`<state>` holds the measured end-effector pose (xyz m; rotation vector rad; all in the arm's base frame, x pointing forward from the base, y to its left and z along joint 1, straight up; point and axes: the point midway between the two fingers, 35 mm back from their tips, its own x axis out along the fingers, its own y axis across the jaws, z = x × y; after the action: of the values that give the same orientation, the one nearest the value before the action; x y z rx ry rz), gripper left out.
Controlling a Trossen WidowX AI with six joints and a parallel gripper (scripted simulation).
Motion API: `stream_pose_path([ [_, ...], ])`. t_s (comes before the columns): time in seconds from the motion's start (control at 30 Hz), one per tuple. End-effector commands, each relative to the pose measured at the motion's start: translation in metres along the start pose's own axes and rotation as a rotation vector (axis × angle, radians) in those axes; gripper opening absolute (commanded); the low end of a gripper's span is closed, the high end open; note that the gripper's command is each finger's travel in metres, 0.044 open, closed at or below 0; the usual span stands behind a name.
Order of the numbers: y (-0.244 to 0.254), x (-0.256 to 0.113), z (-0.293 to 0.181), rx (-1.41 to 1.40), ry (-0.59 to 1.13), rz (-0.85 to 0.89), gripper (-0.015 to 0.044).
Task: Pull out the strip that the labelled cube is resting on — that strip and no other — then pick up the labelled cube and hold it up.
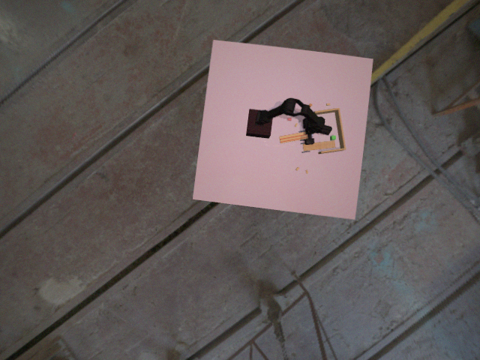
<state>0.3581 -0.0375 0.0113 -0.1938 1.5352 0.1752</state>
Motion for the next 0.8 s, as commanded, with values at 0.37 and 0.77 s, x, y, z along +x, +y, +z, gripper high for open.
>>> stream_pose_path([
  [0.37, -0.001, -0.011, 0.054, 0.002, -0.009, -0.003, 0.0440],
  [0.77, -0.002, 0.002, 0.060, 0.002, -0.010, -0.004, 0.0250],
])
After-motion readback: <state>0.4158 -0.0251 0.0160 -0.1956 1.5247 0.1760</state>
